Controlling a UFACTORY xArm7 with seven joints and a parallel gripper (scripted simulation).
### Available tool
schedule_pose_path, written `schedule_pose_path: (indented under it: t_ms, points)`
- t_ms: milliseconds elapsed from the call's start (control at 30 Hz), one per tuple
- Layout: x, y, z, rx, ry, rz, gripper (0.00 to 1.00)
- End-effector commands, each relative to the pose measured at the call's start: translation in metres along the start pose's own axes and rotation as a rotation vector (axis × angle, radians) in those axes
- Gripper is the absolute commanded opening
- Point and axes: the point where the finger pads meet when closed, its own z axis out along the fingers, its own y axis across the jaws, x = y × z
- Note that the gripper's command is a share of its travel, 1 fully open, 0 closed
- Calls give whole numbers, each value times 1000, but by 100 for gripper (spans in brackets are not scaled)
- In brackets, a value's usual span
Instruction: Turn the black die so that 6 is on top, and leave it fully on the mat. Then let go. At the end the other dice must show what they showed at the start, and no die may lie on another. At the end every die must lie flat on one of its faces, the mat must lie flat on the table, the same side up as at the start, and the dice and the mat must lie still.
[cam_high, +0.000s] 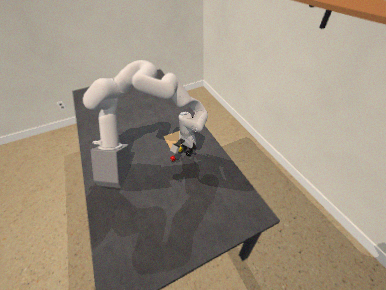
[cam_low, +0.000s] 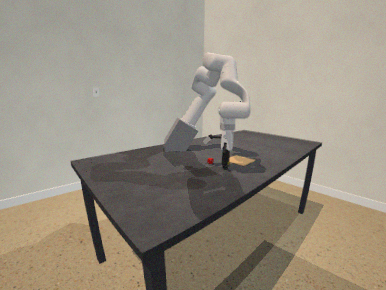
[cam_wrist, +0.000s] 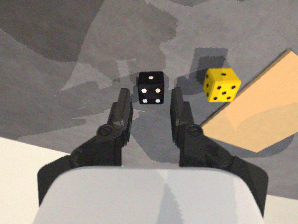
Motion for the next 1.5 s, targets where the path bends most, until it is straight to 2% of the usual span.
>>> schedule_pose_path:
  t_ms: [0, 400, 1067, 1467]
  points:
    - [0, -1, -1, 3, -1, 0, 42]
    - [0, -1, 0, 3, -1, 0, 42]
    - [0, -2, 25, 3, -1, 0, 42]
    - [0, -2, 28, 3, -1, 0, 42]
